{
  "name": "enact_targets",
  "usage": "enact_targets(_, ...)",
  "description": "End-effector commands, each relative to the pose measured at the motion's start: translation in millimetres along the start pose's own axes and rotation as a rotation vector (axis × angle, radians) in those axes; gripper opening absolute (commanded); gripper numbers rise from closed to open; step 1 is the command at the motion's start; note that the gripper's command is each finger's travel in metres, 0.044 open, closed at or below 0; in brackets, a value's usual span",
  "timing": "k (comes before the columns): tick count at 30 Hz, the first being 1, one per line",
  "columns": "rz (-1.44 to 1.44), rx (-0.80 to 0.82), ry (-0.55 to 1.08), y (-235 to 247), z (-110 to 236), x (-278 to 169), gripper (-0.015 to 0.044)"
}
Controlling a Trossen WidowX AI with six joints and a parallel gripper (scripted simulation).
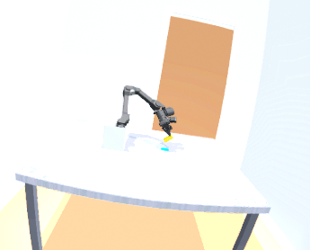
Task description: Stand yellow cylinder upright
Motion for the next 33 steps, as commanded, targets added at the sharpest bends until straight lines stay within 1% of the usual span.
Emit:
enact_targets(1,-0.008,-0.009,-0.03,0.0,-0.3,-3.9,0.0105)
enact_targets(33,-0.071,-0.008,-0.248,5.3,5.2,-21.6,0.0105)
Point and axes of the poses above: the point midway between the two fingers, 35 mm back from their tips, its own z axis back along the fingers, its own y axis across the jaws, x = y × z, the point moved 9 cm from there along z, back along the fingers, and after that the axes turned 2 degrees about z, right-handed, at the moved point
